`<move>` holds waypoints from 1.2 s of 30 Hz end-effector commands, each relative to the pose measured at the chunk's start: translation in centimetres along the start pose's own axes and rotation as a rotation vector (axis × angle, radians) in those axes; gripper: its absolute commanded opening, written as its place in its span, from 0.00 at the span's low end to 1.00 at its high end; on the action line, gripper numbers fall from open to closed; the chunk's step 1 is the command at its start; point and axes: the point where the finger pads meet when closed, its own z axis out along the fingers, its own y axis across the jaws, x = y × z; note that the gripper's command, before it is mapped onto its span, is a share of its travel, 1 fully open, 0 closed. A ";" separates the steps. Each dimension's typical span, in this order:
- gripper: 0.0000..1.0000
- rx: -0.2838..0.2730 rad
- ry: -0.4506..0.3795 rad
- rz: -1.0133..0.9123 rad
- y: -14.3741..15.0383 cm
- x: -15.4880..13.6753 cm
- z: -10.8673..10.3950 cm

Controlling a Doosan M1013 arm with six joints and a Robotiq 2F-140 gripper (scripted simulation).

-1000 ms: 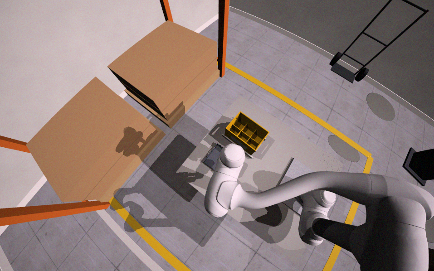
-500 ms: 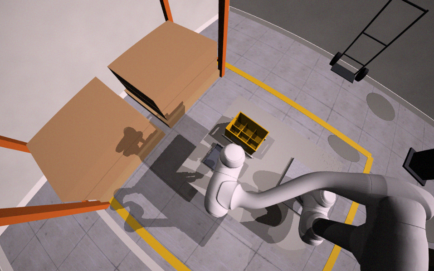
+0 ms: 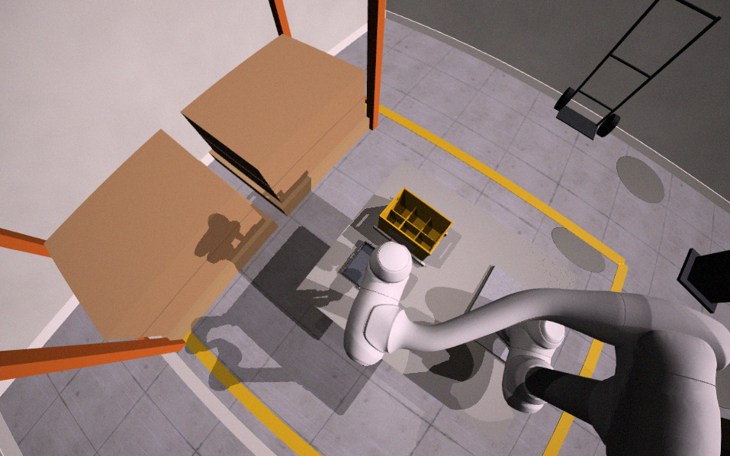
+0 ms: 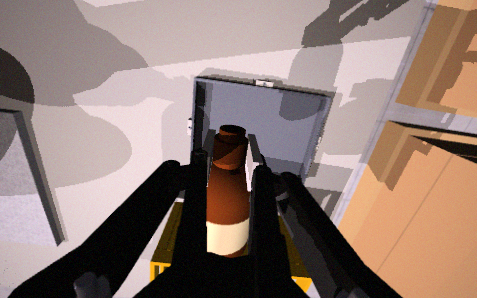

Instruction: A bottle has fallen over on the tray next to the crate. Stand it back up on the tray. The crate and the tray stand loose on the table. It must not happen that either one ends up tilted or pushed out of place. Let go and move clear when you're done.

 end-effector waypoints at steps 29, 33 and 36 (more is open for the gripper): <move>0.10 0.000 0.000 0.163 0.0 0.0 0.0; 0.10 0.000 0.000 0.219 0.0 0.0 0.0; 0.10 0.000 0.000 0.230 0.0 0.0 0.0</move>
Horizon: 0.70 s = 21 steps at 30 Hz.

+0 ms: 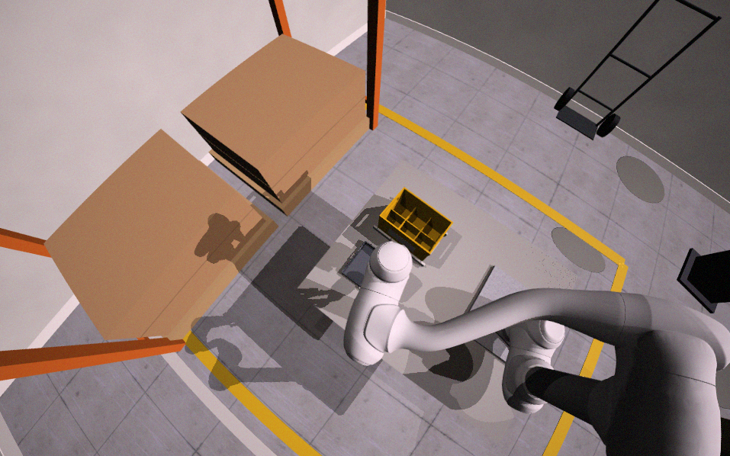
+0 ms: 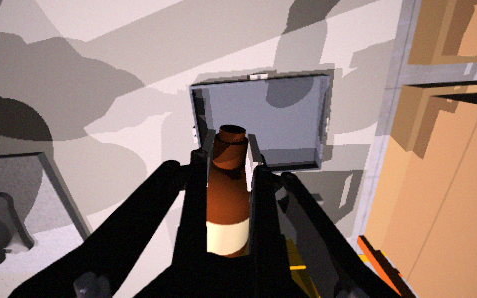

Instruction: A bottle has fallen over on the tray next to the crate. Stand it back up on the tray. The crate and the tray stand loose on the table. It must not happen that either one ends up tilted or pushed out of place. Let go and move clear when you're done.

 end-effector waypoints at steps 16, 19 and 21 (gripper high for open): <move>0.10 0.000 -0.001 0.047 0.0 0.0 0.0; 0.10 0.000 -0.001 0.047 0.0 0.0 0.0; 0.10 0.000 -0.001 0.047 0.0 0.0 0.0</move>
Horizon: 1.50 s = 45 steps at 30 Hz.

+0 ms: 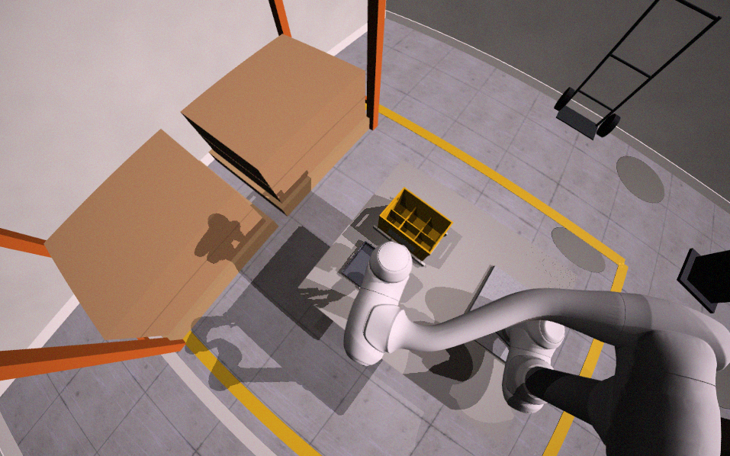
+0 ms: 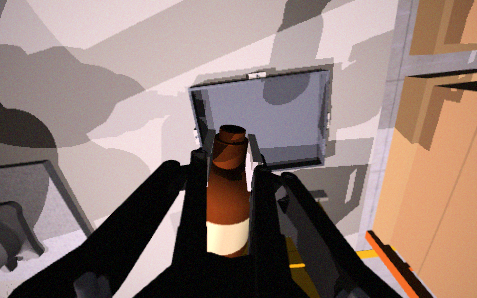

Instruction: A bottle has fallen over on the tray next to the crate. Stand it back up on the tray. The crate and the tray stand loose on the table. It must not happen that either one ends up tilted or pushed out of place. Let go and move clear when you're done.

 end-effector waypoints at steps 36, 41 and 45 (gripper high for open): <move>0.10 0.000 0.000 0.099 0.0 0.0 0.0; 0.10 0.000 0.000 0.179 0.0 0.0 0.0; 0.10 0.000 0.000 0.219 0.0 0.0 0.0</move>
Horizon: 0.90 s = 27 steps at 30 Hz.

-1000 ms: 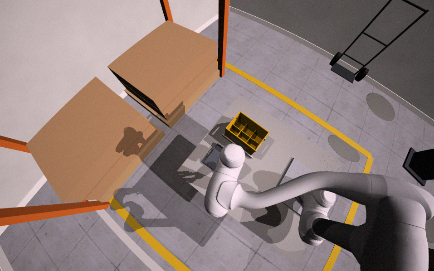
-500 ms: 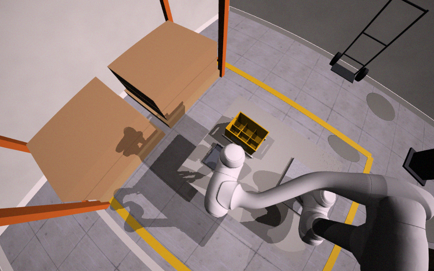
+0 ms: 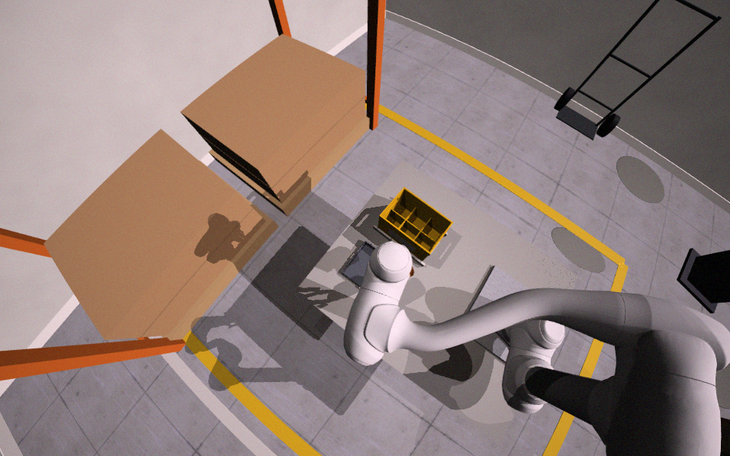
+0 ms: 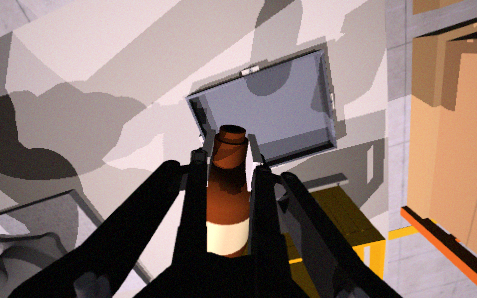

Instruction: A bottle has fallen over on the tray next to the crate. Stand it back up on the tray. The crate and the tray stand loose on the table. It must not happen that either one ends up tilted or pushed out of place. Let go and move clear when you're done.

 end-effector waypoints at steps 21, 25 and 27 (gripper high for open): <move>0.10 -0.001 -0.001 0.063 0.0 0.0 0.0; 0.10 -0.001 -0.001 0.063 0.0 0.0 0.0; 0.10 -0.001 -0.001 0.063 0.0 0.0 0.0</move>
